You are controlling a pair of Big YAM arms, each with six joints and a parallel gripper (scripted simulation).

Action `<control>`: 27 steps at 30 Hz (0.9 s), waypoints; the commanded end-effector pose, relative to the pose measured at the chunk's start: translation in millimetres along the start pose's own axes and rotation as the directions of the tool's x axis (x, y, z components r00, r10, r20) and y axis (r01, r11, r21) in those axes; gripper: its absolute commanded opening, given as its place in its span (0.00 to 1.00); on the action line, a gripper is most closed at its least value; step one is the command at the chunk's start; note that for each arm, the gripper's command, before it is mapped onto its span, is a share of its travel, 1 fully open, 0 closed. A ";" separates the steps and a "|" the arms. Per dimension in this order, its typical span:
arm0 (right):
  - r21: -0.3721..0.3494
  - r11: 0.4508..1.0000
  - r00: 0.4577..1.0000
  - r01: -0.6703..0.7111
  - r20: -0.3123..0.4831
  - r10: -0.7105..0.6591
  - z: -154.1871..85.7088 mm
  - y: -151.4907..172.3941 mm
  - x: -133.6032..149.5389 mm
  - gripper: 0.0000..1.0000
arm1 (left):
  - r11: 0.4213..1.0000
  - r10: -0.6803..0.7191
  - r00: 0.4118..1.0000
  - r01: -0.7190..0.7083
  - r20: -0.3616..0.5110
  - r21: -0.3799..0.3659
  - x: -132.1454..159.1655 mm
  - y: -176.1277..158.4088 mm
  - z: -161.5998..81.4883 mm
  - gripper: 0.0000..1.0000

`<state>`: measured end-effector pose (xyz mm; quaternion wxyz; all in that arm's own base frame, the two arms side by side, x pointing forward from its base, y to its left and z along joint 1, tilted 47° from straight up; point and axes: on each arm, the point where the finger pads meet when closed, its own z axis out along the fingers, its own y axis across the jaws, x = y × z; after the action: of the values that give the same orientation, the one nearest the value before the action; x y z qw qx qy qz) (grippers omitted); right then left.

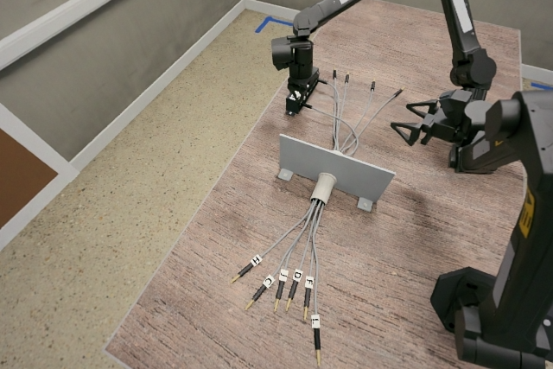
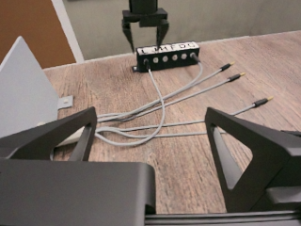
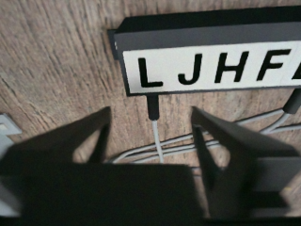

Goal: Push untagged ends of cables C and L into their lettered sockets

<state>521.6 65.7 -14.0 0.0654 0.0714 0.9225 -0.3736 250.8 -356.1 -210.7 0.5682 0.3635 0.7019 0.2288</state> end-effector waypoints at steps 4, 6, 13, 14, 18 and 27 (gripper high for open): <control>-0.030 0.999 0.998 -0.036 0.043 0.037 -61.1 1.9 -14.5 1.00 | 1.000 -0.030 0.999 0.030 0.013 -0.004 -10.0 -4.8 3.1 1.00; -0.007 1.000 1.000 -0.008 0.020 0.008 -51.4 6.9 -2.1 1.00 | 1.000 -0.030 0.999 0.030 0.013 -0.004 -10.0 -4.8 3.1 1.00; 0.026 1.000 0.999 0.005 -0.038 -0.004 -11.2 -2.6 5.9 1.00 | 1.000 -0.030 0.999 0.030 0.013 -0.004 -10.0 -4.8 3.1 1.00; 0.026 1.000 0.999 0.005 -0.038 -0.004 -11.2 -2.6 5.9 1.00 | 1.000 -0.030 0.999 0.030 0.013 -0.004 -10.0 -4.8 3.1 1.00; 0.005 0.999 0.999 0.045 0.011 -0.045 -34.9 3.1 10.8 1.00 | 1.000 -0.030 0.999 0.030 0.013 -0.004 -10.0 -4.8 3.1 1.00; 0.027 0.979 0.914 0.202 0.354 -0.198 -75.4 -28.3 2.7 1.00 | 1.000 -0.030 0.999 0.030 0.013 -0.004 -10.0 -4.8 3.1 1.00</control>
<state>505.2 83.8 27.5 0.1360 -0.0133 0.9038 -0.4056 250.8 -356.1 -210.7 0.5682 0.3635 0.7019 0.2288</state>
